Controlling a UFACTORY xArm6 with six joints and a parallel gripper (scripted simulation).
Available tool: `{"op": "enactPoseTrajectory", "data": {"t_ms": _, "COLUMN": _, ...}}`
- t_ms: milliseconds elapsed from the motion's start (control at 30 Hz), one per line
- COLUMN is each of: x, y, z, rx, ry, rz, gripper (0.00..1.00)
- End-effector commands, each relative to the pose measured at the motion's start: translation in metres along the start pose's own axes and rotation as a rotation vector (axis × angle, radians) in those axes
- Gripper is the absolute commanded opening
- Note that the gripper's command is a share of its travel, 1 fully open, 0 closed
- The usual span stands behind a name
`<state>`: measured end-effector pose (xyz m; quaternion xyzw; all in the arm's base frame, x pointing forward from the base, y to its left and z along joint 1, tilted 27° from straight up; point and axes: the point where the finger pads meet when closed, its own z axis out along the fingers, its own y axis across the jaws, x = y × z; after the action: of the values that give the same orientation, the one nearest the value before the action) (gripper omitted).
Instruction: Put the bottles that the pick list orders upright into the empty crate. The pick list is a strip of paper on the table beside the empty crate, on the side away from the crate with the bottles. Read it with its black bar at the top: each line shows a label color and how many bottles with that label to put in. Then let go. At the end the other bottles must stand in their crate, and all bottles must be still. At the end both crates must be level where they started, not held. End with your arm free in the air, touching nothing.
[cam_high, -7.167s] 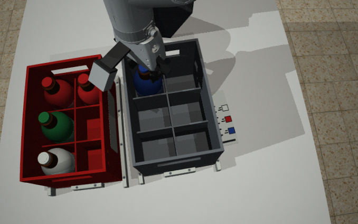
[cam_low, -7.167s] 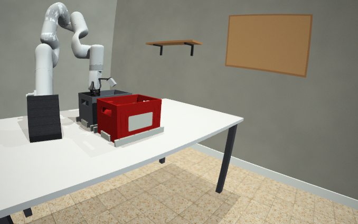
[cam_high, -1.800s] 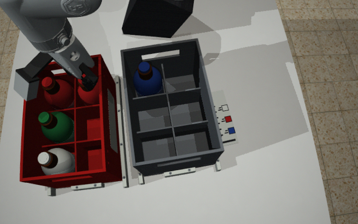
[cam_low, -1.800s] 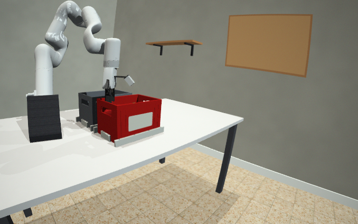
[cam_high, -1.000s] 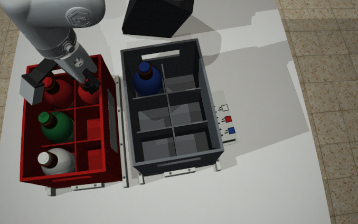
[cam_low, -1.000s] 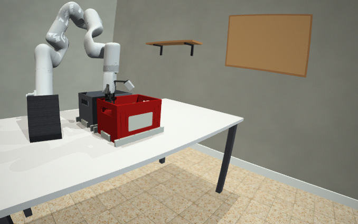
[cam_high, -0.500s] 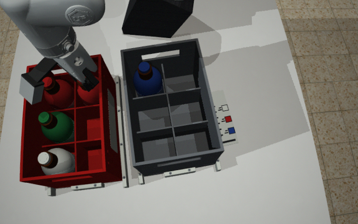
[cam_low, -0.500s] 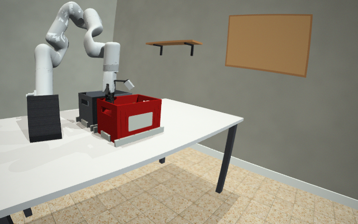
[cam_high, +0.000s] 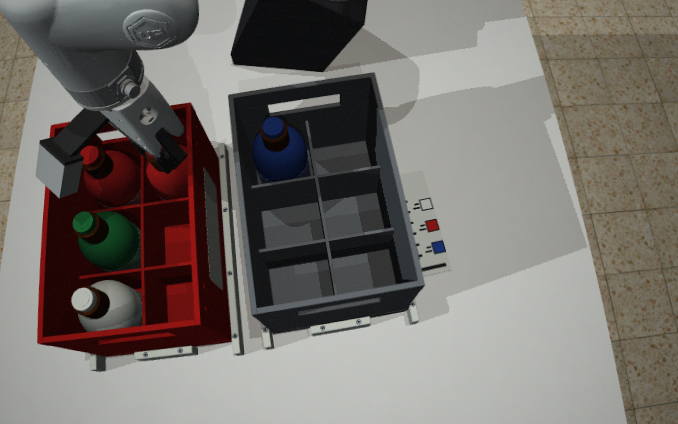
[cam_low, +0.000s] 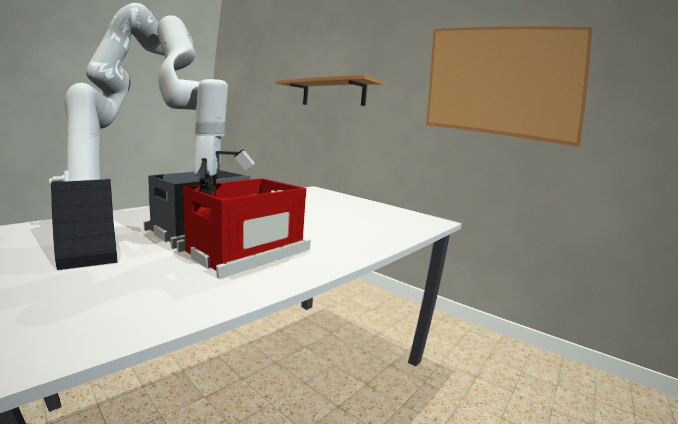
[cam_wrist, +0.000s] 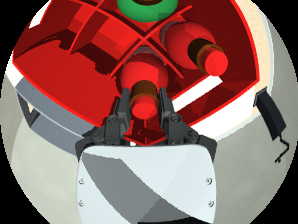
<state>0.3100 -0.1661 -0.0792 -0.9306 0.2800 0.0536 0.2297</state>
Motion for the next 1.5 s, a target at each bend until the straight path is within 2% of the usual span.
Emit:
{"op": "enactPoseTrajectory", "data": {"t_ms": 0, "x": 0.002, "y": 0.0, "z": -0.001, "rx": -0.001, "ry": 0.004, "rz": -0.001, "gripper": 0.0}}
{"op": "enactPoseTrajectory", "data": {"t_ms": 600, "x": 0.002, "y": 0.0, "z": -0.001, "rx": -0.001, "ry": 0.004, "rz": -0.001, "gripper": 0.0}}
{"op": "enactPoseTrajectory", "data": {"t_ms": 1467, "x": 0.002, "y": 0.0, "z": -0.042, "rx": -0.001, "ry": 0.005, "rz": -0.001, "gripper": 0.0}}
